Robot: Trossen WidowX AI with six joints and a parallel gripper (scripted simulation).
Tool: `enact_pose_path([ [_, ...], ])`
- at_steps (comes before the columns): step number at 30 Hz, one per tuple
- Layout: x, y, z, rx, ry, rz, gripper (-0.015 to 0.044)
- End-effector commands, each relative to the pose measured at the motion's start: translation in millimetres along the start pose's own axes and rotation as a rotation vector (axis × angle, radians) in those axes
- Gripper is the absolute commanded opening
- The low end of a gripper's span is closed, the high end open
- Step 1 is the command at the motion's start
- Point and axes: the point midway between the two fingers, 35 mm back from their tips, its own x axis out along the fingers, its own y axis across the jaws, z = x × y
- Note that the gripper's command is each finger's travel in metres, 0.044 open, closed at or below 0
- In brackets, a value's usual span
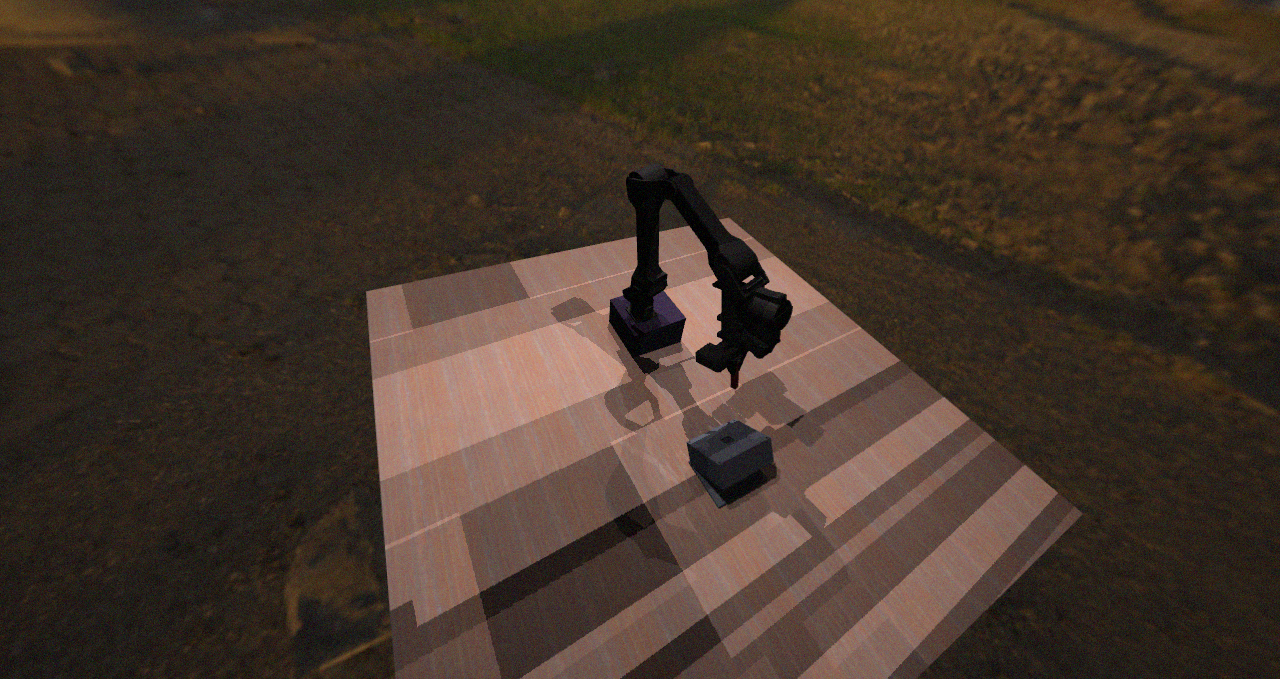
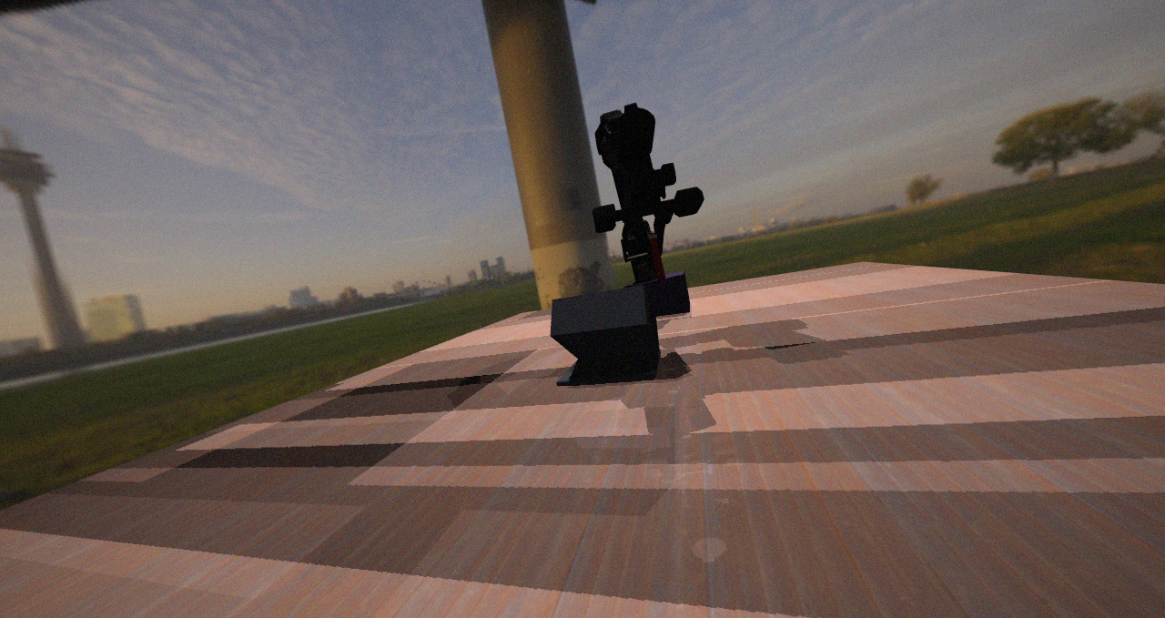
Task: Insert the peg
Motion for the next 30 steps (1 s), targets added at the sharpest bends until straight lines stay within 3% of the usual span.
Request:
enact_pose_path([
  [1, -4, -7, 3, 0.02, -0.035, -0.004, 0.0],
  [30, -23, -53, 10, 0.149, -0.216, -0.066, 0.0],
])
